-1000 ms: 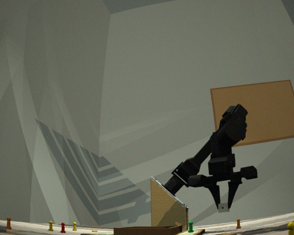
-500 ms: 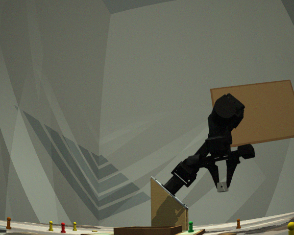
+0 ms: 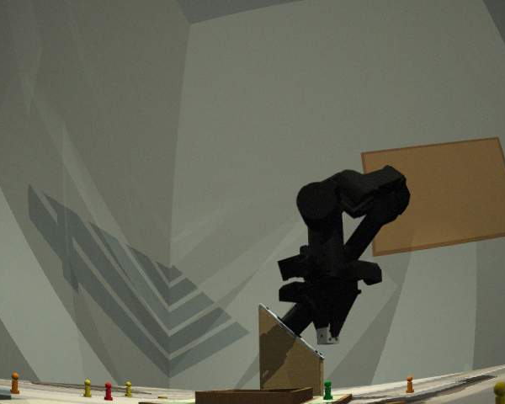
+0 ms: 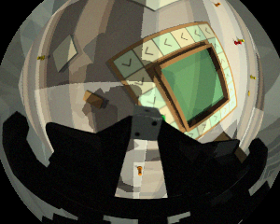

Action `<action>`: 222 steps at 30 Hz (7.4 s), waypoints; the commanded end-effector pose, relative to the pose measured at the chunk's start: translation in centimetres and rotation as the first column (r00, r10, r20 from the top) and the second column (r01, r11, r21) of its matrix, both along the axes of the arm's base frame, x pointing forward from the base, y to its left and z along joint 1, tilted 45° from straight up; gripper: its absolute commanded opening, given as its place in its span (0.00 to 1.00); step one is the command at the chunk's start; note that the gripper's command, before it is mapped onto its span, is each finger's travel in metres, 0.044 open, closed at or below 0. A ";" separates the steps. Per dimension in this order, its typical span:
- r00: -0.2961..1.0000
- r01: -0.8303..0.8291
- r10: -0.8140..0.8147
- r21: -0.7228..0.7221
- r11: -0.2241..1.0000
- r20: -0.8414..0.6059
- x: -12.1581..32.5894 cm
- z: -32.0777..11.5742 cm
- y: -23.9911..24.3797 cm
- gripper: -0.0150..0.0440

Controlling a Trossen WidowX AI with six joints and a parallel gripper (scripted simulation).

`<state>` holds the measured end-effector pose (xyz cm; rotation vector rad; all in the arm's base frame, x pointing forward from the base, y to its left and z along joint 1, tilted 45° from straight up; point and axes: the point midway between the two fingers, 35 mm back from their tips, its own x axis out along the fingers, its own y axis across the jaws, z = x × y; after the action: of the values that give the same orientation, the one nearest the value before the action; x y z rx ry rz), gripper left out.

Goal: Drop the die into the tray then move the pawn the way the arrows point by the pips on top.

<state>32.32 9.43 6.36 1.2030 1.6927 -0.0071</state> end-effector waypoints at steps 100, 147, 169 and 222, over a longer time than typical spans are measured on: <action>0.682 0.429 -0.664 -0.567 0.703 -0.308 -5.5 -8.2 -8.3 1.00; 0.912 -0.304 0.299 -0.026 0.952 0.281 -6.0 -5.2 4.2 0.59; 0.912 -0.304 0.298 -0.023 0.952 0.281 -6.1 -7.3 6.4 0.55; 0.912 -0.304 0.301 -0.033 0.952 0.278 -7.4 -0.6 -0.3 0.25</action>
<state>25.57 8.33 6.33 0.8852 1.6103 0.3481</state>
